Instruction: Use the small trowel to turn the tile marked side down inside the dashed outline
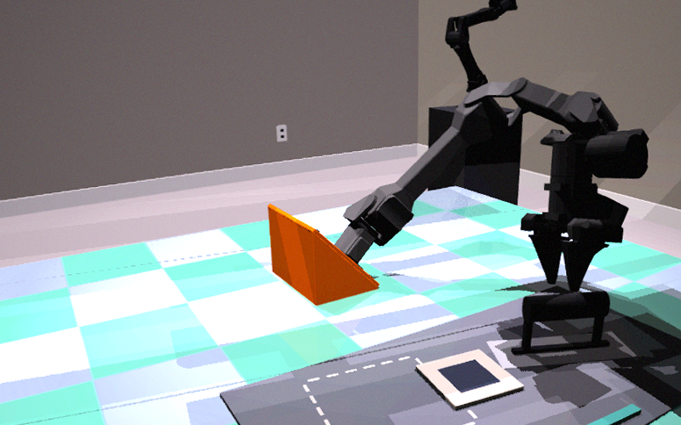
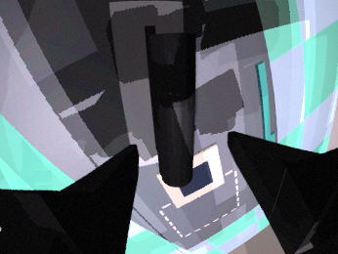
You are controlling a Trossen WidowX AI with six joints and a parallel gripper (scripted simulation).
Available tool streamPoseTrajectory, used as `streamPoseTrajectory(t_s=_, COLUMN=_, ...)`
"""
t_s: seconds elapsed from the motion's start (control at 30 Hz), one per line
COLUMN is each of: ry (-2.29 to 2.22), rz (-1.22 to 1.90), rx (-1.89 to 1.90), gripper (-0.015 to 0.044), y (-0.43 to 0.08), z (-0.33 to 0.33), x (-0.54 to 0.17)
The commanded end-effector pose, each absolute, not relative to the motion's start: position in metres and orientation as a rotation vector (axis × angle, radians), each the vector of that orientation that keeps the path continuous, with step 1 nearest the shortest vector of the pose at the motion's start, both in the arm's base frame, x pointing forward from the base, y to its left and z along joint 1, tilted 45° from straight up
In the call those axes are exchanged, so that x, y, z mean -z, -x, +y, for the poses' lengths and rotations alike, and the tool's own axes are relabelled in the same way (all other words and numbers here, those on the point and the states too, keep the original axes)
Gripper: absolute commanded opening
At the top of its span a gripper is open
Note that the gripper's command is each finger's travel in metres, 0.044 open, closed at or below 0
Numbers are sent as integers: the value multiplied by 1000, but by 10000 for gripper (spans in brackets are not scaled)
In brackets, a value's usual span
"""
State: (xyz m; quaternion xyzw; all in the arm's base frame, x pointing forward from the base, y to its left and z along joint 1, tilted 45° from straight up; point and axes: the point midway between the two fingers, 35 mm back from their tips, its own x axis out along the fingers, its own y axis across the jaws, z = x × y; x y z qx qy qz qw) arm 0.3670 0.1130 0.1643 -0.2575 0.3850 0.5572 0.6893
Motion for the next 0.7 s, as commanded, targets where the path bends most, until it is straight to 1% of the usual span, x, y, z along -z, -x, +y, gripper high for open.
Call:
streamPoseTrajectory(t_s=0.0, ry=627, rz=853, rx=-1128, gripper=300, y=-358, z=116, x=-156)
streamPoseTrajectory(t_s=0.53, ry=649, rz=624, rx=-689, gripper=300, y=-330, z=121, x=-150)
streamPoseTrajectory(t_s=0.67, ry=636, rz=593, rx=-651, gripper=300, y=-327, z=121, x=-150)
